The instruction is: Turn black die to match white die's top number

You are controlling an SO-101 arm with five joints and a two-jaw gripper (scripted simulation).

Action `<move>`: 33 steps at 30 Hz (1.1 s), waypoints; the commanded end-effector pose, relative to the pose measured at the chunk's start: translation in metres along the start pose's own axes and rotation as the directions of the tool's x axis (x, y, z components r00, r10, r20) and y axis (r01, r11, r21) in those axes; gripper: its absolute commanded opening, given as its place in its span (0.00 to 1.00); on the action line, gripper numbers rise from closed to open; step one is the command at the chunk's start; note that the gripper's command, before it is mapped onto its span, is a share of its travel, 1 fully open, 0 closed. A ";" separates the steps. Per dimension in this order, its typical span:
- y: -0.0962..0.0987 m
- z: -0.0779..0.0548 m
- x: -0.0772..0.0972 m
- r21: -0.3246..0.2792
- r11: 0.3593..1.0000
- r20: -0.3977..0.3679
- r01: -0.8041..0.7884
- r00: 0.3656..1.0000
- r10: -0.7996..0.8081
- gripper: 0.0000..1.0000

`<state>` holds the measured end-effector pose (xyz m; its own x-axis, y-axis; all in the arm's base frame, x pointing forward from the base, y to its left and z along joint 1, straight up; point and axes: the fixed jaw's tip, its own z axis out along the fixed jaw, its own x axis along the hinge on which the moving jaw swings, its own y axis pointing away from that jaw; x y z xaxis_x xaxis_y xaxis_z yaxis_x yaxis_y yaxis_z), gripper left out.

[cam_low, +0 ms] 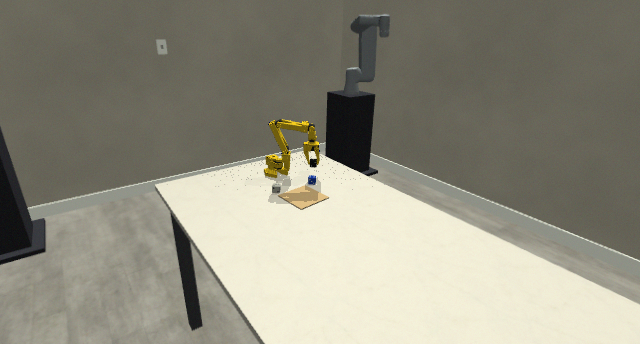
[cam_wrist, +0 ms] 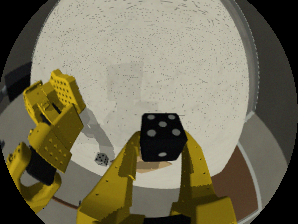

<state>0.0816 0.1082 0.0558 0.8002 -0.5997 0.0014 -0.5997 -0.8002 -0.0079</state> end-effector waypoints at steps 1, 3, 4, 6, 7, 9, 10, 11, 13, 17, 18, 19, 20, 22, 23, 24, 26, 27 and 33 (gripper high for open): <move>-0.008 -0.007 -0.001 0.064 0.998 0.002 0.000 1.000 0.000 0.00; -0.008 -0.007 -0.001 0.064 0.998 0.002 0.000 1.000 0.000 0.00; -0.008 -0.007 -0.001 0.064 0.998 0.002 0.000 1.000 0.000 0.00; -0.008 -0.007 -0.001 0.064 0.998 0.002 0.000 1.000 0.000 0.00; -0.008 -0.007 -0.001 0.064 0.998 0.002 0.000 1.000 0.000 0.00; -0.008 -0.007 -0.001 0.064 0.998 0.002 0.000 1.000 0.000 0.00; -0.008 -0.007 -0.001 0.064 0.998 0.002 0.000 1.000 0.000 0.00; -0.008 -0.007 -0.001 0.064 0.998 0.002 0.000 1.000 0.000 0.00; -0.009 -0.006 -0.001 0.064 0.998 0.002 0.000 1.000 0.000 0.00; -0.009 -0.003 -0.001 0.064 0.998 0.002 0.000 1.000 0.000 0.00; -0.009 -0.002 -0.001 0.064 0.998 0.002 0.000 1.000 0.000 0.00; -0.009 -0.002 -0.001 0.064 0.998 0.002 0.000 1.000 0.000 0.00; -0.009 -0.002 -0.001 0.064 0.998 0.002 0.000 1.000 0.000 0.00; -0.009 -0.001 -0.001 0.064 0.998 0.002 0.000 1.000 0.000 0.00; -0.009 -0.001 -0.001 0.064 0.998 0.002 0.000 1.000 0.000 0.00; -0.009 -0.001 -0.001 0.064 0.998 0.002 0.000 1.000 0.000 0.00; -0.009 -0.001 -0.001 0.064 0.998 0.002 0.000 1.000 0.000 0.00; -0.009 -0.001 -0.001 0.064 0.998 0.002 0.000 1.000 0.000 0.00; -0.009 0.002 -0.001 0.064 0.998 0.002 0.000 1.000 0.000 0.00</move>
<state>0.0816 0.1085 0.0482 0.8002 -0.5997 0.0014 -0.5997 -0.8002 -0.0080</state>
